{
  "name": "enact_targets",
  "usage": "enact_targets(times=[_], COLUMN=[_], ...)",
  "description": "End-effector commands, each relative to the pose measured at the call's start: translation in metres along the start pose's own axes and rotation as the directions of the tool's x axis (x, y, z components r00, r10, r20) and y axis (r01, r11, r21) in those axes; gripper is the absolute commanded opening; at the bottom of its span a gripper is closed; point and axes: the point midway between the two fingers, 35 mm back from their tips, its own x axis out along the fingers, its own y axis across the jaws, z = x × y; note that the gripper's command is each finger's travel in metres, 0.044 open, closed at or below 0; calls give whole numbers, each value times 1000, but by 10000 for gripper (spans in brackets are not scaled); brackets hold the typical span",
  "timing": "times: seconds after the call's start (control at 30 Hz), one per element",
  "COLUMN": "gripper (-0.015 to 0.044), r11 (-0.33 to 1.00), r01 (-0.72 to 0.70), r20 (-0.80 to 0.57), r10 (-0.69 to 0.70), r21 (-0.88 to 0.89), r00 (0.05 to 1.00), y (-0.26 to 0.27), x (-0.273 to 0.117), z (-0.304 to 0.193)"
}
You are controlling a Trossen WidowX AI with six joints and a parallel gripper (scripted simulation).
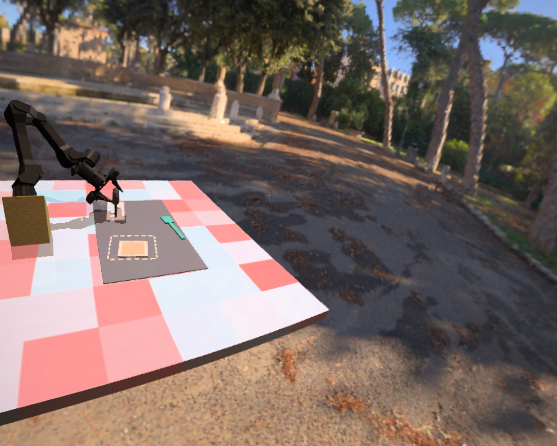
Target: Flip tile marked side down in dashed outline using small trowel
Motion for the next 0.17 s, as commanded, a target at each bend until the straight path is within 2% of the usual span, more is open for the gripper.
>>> enact_targets(times=[0.0,0.13], gripper=[300,300], r11=[1000,1000], r01=[-3,-4], r20=[-3,-3], r10=[3,4], r21=[0,-1], r00=[1000,1000], y=[2,2], x=[-9,-18], z=[-2,-2])
